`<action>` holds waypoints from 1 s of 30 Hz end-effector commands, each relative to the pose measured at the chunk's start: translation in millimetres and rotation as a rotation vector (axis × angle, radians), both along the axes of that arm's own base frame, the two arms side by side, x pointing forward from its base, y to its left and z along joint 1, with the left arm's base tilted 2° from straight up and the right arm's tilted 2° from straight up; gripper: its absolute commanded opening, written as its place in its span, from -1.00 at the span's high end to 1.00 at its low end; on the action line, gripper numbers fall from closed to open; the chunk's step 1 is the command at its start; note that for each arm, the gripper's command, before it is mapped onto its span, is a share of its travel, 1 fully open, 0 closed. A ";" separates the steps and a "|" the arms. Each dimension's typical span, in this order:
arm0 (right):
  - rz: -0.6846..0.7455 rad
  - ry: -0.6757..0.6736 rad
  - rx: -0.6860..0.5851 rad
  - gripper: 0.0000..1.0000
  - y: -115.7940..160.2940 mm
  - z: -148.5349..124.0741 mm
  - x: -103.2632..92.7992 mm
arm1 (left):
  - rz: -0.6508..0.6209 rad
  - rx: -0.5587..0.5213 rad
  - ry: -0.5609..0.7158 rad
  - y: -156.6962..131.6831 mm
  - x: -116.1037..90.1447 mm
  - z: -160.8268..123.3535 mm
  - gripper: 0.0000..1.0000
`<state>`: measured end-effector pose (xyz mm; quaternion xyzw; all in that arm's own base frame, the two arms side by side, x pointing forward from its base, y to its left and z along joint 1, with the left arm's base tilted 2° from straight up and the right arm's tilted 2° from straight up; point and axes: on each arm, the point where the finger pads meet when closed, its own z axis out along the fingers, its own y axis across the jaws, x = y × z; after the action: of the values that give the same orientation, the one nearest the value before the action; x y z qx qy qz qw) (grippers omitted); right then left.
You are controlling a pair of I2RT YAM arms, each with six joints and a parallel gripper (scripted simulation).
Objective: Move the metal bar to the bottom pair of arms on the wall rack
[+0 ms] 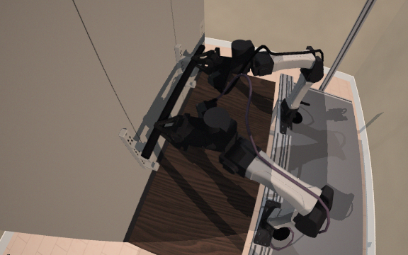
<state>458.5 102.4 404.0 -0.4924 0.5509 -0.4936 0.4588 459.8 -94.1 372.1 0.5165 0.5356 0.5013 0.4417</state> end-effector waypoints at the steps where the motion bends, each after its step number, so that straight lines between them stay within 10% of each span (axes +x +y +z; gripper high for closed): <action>1: 0.023 -0.102 0.009 1.00 4.6 35.1 -13.3 | -0.033 0.002 -0.108 -8.2 -6.9 34.1 1.00; 30: 0.023 -0.102 0.009 1.00 7.7 36.3 -12.2 | -0.033 0.002 -0.108 -5.0 -6.5 35.3 1.00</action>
<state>457.7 102.8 403.8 -0.4907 0.5523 -0.4954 0.4568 459.5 -93.8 371.9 0.5165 0.5358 0.5014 0.4414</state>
